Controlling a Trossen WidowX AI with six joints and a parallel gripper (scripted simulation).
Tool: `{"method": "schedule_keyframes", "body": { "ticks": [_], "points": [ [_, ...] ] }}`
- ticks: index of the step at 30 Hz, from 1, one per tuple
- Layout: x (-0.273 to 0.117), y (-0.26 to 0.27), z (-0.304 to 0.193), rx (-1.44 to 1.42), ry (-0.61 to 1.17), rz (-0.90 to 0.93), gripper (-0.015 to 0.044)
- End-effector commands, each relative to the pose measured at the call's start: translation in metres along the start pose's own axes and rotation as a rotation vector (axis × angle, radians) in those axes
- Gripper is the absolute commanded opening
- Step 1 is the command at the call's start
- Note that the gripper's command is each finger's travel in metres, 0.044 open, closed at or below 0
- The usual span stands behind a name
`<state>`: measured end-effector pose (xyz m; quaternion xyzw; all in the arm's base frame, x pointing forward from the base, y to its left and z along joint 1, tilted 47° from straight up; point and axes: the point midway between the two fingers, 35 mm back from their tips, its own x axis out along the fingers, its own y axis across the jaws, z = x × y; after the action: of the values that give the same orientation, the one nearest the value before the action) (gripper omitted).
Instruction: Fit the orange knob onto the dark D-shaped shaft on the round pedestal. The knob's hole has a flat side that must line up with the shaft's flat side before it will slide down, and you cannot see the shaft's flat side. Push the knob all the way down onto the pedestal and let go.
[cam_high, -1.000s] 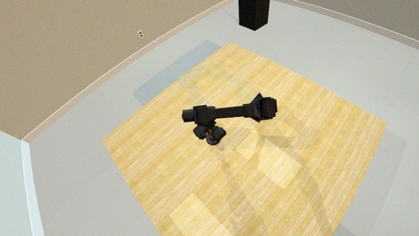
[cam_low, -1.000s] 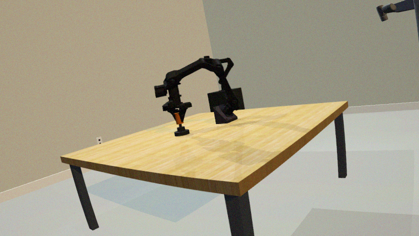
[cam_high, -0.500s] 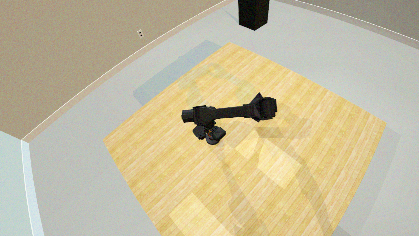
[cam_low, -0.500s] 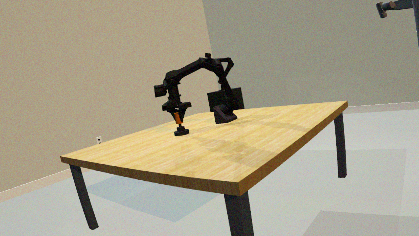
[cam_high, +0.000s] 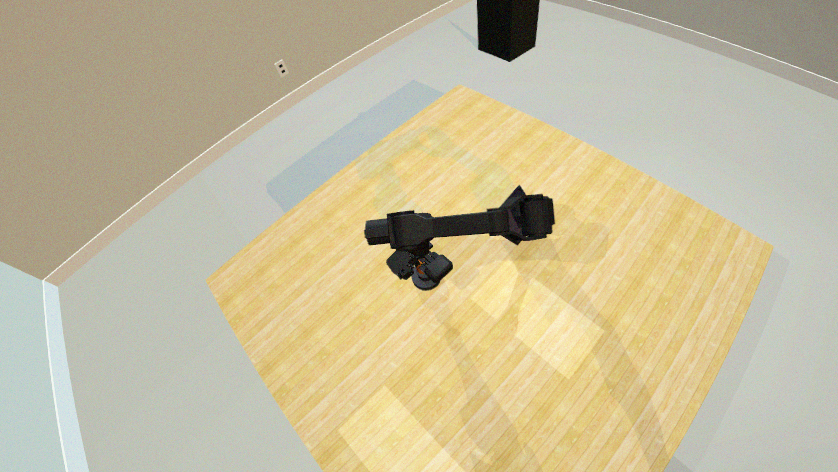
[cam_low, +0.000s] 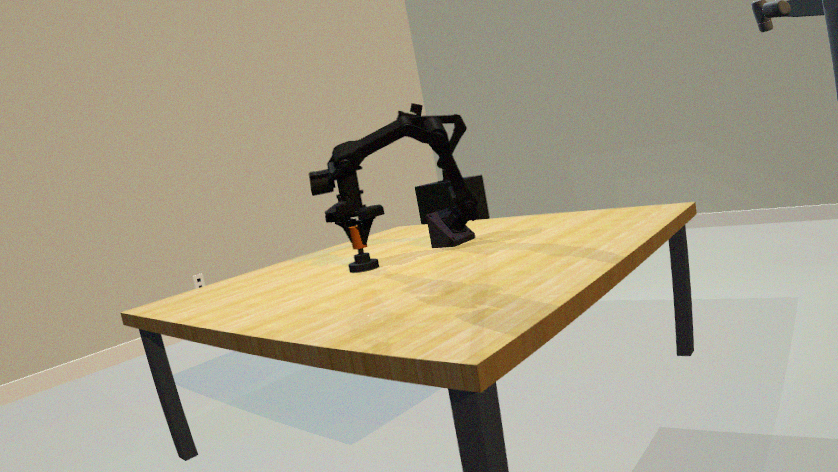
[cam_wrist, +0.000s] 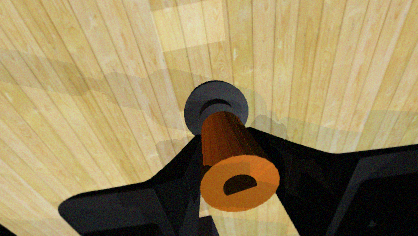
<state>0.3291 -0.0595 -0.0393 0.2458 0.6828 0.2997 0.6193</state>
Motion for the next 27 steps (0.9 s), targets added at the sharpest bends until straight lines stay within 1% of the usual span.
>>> {"method": "schedule_keyframes", "body": {
  "ticks": [1, 27],
  "points": [
    [0.0012, 0.0005, -0.0001, 0.003, -0.004, 0.003, 0.0000],
    [0.0019, 0.0007, 0.0002, -0.018, -0.004, 0.003, 0.0000]
  ]
}}
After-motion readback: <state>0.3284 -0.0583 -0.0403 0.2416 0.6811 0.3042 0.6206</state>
